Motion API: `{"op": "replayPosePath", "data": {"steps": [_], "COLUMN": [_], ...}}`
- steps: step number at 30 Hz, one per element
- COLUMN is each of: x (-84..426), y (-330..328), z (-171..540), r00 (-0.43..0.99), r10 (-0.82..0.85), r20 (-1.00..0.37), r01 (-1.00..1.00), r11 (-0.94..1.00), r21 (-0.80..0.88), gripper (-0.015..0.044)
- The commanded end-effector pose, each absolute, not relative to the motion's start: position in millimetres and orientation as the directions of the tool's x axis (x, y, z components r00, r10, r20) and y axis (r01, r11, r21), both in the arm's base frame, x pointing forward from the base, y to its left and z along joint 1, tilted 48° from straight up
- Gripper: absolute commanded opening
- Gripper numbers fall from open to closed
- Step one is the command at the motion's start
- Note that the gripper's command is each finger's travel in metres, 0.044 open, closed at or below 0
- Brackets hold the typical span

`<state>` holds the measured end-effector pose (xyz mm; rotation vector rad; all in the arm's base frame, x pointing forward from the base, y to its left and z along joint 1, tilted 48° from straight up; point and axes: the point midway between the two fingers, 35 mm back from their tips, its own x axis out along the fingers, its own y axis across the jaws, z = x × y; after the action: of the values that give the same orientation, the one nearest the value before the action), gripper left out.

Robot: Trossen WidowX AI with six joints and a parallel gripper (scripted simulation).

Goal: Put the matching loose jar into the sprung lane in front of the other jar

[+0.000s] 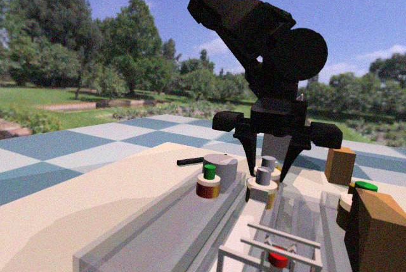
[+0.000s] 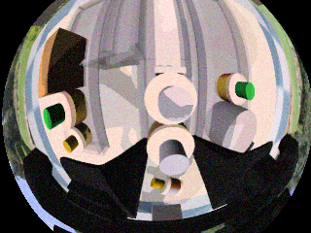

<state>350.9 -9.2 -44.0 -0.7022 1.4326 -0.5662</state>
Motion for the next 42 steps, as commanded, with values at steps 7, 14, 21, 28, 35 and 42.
{"op": "replayPosePath", "data": {"steps": [7,14,21,28,35,42], "x": [353.9,353.6,353.3,352.0,350.8,349.7], "y": [-12.2,-13.7,-15.0,-15.2,-15.3,-15.5], "z": [-45.0,-46.3,-47.5,-47.6,-47.6,-47.7], "r00": [0.084,0.084,0.084,0.084,0.084,0.084], "r10": [-0.730,-0.730,-0.730,-0.730,-0.730,-0.730], "r20": [-0.678,-0.678,-0.678,-0.678,-0.678,-0.678], "r01": [-0.052,-0.052,-0.052,-0.052,-0.052,-0.052], "r11": [0.677,0.676,0.676,0.676,0.676,0.676], "r21": [-0.735,-0.735,-0.735,-0.735,-0.735,-0.735], "gripper": [0.0000,0.0000,0.0000,0.0000,0.0000,0.0000]}}
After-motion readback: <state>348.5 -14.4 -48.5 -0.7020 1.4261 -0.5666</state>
